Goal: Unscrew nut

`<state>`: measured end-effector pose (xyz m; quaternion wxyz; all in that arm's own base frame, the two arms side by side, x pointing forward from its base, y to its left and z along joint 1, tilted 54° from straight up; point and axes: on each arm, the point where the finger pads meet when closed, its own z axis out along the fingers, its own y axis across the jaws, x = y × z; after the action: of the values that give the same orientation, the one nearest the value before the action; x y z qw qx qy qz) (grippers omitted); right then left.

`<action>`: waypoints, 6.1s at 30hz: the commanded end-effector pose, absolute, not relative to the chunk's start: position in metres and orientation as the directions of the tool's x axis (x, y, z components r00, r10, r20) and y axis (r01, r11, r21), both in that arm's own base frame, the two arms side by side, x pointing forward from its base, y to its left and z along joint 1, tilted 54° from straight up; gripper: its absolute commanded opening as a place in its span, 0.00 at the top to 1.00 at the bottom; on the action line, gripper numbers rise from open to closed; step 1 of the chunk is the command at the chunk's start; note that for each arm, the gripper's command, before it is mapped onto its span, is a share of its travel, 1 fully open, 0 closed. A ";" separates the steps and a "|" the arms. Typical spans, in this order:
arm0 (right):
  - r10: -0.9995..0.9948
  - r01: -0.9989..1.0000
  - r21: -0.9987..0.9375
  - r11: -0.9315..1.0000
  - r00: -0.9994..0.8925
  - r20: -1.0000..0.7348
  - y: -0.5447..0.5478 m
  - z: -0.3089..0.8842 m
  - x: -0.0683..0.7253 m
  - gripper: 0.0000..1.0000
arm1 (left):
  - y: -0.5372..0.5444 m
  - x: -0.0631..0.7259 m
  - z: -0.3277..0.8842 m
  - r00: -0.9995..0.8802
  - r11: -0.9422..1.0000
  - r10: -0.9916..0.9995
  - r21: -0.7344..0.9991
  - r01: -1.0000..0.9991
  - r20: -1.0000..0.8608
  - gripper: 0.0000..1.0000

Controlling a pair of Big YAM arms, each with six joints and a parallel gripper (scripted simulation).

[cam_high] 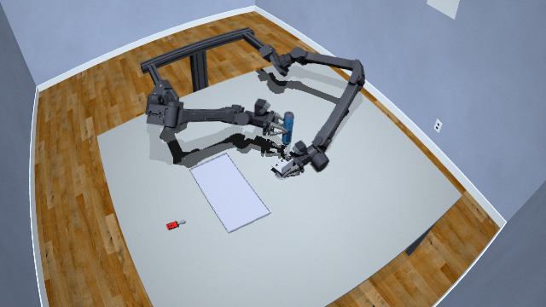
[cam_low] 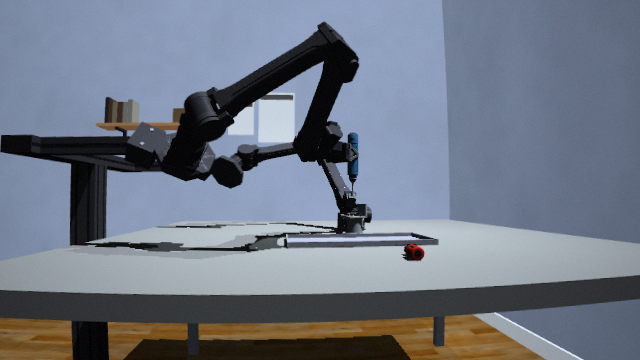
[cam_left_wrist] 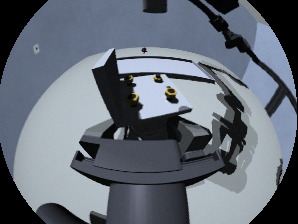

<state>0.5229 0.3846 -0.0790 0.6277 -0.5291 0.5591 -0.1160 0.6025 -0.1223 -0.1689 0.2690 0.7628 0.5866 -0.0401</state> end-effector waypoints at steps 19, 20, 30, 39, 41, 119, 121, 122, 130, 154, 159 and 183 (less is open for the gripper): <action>-0.696 -0.396 -0.803 0.445 0.411 -0.588 0.387 -0.040 0.524 0.58 | -0.128 0.605 -0.166 0.318 -0.173 0.871 0.371 0.912 -0.375 0.41; -0.694 -0.397 -0.804 0.444 0.415 -0.588 0.390 -0.040 0.522 0.58 | -0.128 0.605 -0.166 0.318 -0.173 0.871 0.371 0.912 -0.375 0.41; -0.698 -0.410 -0.803 0.433 0.411 -0.586 0.378 -0.044 0.511 0.58 | -0.128 0.605 -0.166 0.318 -0.173 0.871 0.371 0.912 -0.375 0.41; -0.686 -0.402 -0.803 0.439 0.427 -0.589 0.384 -0.037 0.511 0.58 | -0.128 0.605 -0.166 0.318 -0.173 0.871 0.371 0.912 -0.375 0.41; -0.694 -0.412 -0.800 0.435 0.412 -0.590 0.374 -0.043 0.508 0.58 | -0.128 0.605 -0.166 0.318 -0.173 0.871 0.371 0.912 -0.375 0.41; -0.678 -0.365 -0.805 0.467 0.436 -0.591 0.368 -0.017 0.520 0.58 | -0.128 0.605 -0.166 0.318 -0.173 0.871 0.371 0.912 -0.375 0.41; -0.678 -0.365 -0.805 0.467 0.436 -0.591 0.368 -0.017 0.520 0.58 | -0.128 0.605 -0.166 0.318 -0.173 0.871 0.371 0.912 -0.375 0.41; -0.678 -0.365 -0.805 0.467 0.436 -0.591 0.368 -0.017 0.520 0.58 | -0.128 0.605 -0.166 0.318 -0.173 0.871 0.371 0.912 -0.375 0.41; -0.671 -0.376 -0.806 0.456 0.449 -0.589 0.373 -0.021 0.516 0.58 | -0.128 0.605 -0.166 0.318 -0.173 0.871 0.371 0.912 -0.375 0.41; -0.681 -0.387 -0.806 0.448 0.436 -0.589 0.360 -0.040 0.519 0.58 | -0.128 0.605 -0.166 0.318 -0.173 0.871 0.371 0.912 -0.375 0.41; -0.683 -0.391 -0.805 0.446 0.434 -0.588 0.360 -0.043 0.519 0.58 | -0.128 0.605 -0.166 0.318 -0.173 0.871 0.371 0.912 -0.375 0.41; -0.682 -0.397 -0.806 0.440 0.436 -0.587 0.363 -0.048 0.516 0.58 | -0.128 0.605 -0.166 0.318 -0.173 0.871 0.371 0.912 -0.375 0.41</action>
<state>0.5175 0.3374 -0.0647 0.6443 -0.5190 0.5499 -0.1148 0.6025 -0.1223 -0.1689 0.2690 0.7628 0.5866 -0.0401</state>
